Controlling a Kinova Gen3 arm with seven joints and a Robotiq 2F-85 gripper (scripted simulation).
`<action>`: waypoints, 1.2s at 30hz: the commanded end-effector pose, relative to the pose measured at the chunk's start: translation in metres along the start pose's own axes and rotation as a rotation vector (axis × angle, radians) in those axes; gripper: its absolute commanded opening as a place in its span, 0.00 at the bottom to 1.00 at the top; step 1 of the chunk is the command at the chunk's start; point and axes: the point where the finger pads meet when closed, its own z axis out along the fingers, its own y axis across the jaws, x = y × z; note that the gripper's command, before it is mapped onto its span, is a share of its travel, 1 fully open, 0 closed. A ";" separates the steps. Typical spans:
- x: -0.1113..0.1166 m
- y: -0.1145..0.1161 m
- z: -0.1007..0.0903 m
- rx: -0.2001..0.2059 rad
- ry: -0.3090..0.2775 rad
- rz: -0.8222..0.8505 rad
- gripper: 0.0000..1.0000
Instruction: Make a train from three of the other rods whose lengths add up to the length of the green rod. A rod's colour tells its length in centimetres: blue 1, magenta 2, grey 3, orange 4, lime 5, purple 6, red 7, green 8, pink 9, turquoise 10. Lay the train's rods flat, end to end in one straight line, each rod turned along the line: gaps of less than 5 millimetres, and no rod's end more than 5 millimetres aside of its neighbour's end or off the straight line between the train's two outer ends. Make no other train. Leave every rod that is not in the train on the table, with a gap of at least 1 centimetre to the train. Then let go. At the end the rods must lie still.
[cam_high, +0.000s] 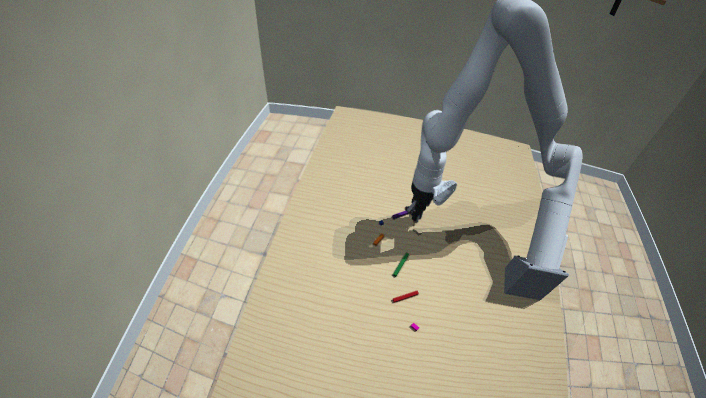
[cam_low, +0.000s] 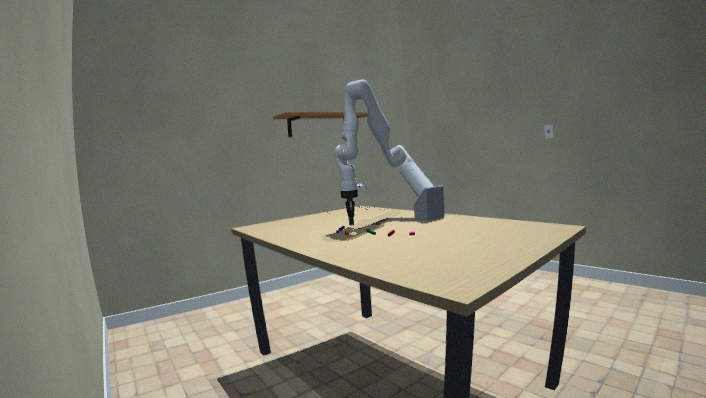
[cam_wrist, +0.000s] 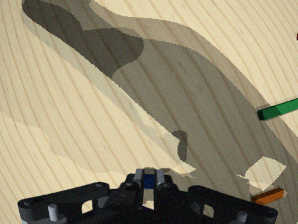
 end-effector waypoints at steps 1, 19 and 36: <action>0.000 0.000 0.000 -0.001 -0.001 0.000 0.05; 0.000 0.000 0.012 -0.001 -0.001 0.000 0.05; 0.000 0.000 0.012 -0.001 -0.001 0.000 0.05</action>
